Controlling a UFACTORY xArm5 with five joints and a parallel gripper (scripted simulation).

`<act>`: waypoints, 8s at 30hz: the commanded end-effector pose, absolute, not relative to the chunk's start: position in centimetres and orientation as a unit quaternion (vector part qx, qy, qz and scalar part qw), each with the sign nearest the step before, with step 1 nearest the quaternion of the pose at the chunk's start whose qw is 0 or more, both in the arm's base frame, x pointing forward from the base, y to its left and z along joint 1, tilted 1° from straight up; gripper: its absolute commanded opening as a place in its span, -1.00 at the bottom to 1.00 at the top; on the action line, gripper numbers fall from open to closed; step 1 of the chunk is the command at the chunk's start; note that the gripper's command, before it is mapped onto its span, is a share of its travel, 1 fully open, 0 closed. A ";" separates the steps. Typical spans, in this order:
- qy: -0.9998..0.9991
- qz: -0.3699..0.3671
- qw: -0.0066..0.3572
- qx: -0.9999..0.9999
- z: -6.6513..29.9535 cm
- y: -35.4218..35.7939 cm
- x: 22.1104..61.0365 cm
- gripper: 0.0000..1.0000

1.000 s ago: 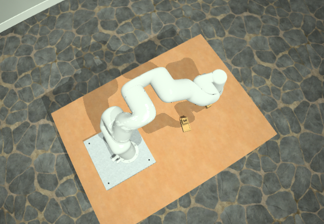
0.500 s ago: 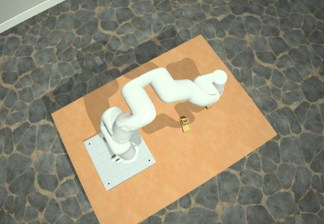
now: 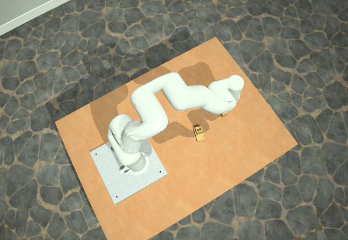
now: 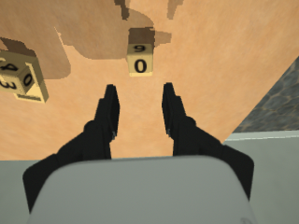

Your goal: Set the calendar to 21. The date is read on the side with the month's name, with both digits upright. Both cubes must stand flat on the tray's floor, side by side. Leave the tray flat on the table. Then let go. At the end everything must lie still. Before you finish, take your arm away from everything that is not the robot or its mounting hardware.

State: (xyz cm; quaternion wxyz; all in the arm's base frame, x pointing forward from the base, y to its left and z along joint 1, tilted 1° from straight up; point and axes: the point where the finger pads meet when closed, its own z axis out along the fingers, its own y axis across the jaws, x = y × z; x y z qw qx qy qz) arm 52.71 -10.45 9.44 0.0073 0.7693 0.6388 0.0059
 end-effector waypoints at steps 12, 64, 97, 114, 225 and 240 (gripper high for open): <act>0.639 0.007 0.009 0.769 8.2 -10.5 52.8 -0.01; 0.639 0.007 0.009 0.769 4.7 -10.6 52.9 -0.01; 0.639 0.007 0.009 0.769 4.7 -10.6 52.9 -0.01; 0.639 0.007 0.009 0.769 4.7 -10.6 52.9 -0.01; 0.639 0.007 0.009 0.769 4.7 -10.6 52.9 -0.01; 0.639 0.007 0.009 0.769 4.7 -10.6 52.9 -0.01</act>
